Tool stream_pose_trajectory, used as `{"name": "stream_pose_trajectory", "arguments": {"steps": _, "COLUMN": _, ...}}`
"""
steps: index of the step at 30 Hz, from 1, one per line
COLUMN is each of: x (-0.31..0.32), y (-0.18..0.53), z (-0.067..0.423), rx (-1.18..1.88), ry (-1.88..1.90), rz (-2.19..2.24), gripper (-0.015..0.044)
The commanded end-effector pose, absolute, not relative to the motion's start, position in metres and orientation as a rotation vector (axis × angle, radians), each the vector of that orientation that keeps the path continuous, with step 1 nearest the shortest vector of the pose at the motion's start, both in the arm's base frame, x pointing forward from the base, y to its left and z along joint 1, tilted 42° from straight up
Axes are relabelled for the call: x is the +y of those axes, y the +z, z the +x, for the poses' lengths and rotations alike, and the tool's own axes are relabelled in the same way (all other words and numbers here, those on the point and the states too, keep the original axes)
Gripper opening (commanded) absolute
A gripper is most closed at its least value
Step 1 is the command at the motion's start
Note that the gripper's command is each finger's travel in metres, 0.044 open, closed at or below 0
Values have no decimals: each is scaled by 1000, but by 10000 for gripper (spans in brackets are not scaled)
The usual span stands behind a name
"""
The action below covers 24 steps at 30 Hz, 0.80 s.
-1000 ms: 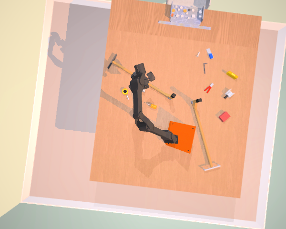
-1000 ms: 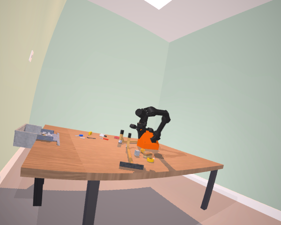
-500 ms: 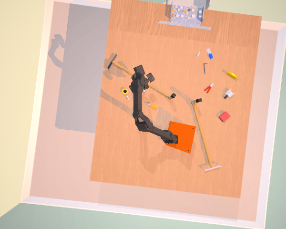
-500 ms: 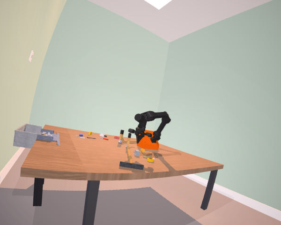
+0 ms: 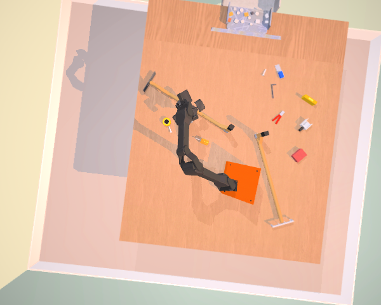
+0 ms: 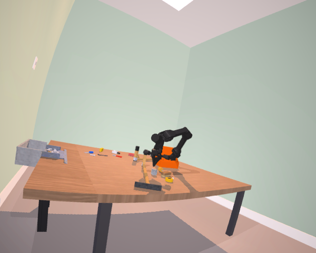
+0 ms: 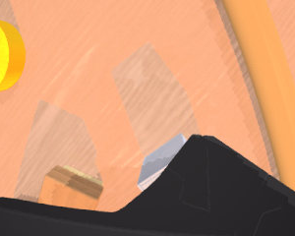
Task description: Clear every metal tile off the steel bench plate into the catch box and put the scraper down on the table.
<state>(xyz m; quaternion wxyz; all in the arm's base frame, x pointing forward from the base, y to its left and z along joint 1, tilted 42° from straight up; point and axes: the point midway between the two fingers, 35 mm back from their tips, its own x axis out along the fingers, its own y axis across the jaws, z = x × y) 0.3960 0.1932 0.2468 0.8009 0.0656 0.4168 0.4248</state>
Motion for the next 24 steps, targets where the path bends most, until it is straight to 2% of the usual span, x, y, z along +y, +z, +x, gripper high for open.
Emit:
{"name": "stream_pose_trajectory", "arguments": {"steps": 1, "x": 201, "y": 236, "z": 395, "rx": 905, "ry": 909, "rz": 145, "gripper": 0}}
{"name": "stream_pose_trajectory", "arguments": {"steps": 24, "x": 229, "y": 207, "z": 395, "rx": 899, "ry": 911, "rz": 153, "gripper": 0}}
